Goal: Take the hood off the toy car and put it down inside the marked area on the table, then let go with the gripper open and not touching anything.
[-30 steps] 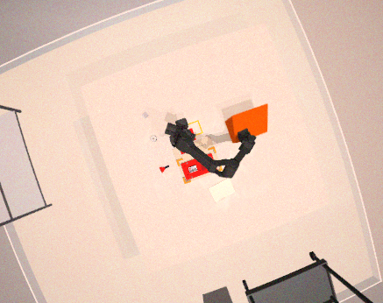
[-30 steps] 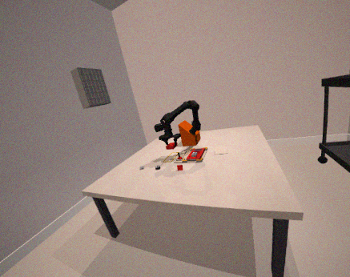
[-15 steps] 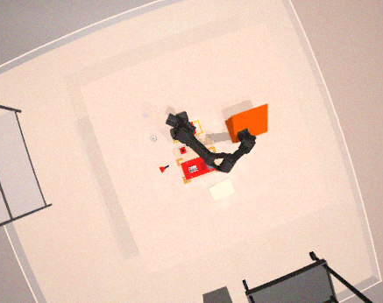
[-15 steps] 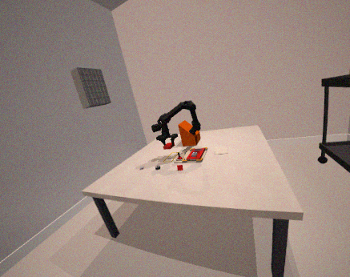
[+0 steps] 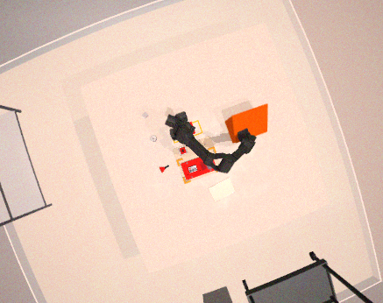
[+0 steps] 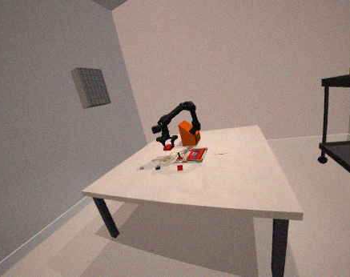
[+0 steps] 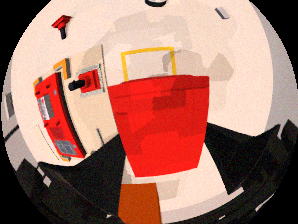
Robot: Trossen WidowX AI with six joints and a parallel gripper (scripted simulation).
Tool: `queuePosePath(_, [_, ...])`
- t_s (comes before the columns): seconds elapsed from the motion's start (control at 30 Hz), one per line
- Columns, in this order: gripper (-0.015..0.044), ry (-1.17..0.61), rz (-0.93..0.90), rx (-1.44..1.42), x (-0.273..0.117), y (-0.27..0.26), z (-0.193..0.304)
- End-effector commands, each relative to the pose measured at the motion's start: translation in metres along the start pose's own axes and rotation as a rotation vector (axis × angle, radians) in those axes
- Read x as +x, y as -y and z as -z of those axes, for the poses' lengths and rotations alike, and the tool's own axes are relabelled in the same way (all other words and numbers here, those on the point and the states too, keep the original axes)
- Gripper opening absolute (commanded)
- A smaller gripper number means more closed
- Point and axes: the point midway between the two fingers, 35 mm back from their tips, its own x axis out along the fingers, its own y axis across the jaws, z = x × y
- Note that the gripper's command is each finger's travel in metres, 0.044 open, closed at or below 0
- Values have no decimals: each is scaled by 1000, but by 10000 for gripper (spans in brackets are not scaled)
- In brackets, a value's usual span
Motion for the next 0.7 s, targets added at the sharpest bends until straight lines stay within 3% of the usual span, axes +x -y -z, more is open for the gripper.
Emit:
queuePosePath(0.0, [0, 1, -5, 8, 5, 0, 1])
queuePosePath(0.67, [0, 1, -5, 8, 23, 0, 1])
